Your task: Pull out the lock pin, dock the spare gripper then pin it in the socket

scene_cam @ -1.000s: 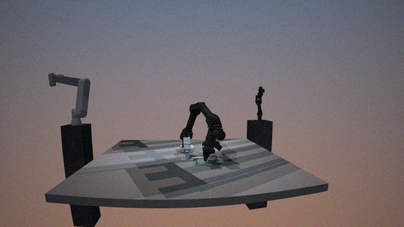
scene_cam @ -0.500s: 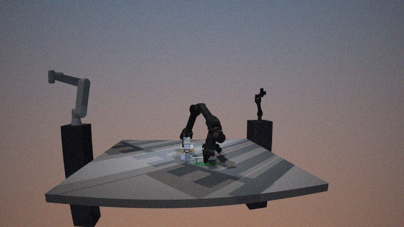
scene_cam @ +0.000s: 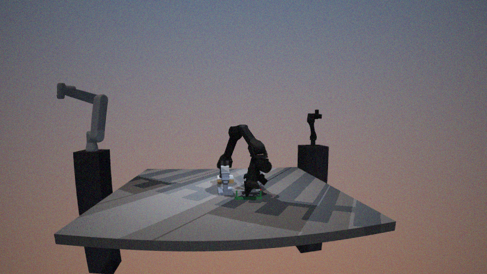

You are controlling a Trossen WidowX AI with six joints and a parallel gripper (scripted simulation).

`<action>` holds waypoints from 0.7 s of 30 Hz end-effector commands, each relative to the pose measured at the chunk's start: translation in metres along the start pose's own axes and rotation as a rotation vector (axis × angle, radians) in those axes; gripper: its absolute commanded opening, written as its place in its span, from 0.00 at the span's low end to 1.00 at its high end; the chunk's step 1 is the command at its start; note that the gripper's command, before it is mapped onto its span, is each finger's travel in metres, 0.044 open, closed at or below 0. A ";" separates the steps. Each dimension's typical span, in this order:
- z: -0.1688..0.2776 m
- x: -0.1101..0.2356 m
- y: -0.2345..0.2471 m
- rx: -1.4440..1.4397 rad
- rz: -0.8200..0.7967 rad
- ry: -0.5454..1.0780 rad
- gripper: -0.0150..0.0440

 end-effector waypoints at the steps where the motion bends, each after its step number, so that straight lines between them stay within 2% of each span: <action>1: 0.000 0.001 0.000 0.004 0.001 0.002 0.25; 21: 0.014 0.052 0.000 0.004 0.001 0.002 0.25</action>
Point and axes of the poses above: the point midway between the two fingers, 35 mm back from their tips, its own x axis back along the fingers, its own y axis across the jaws, z = x × y, the point moved 7 cm from there along x, back along the fingers, and after that the axes turned 6 degrees about x, right-handed, at the moved point
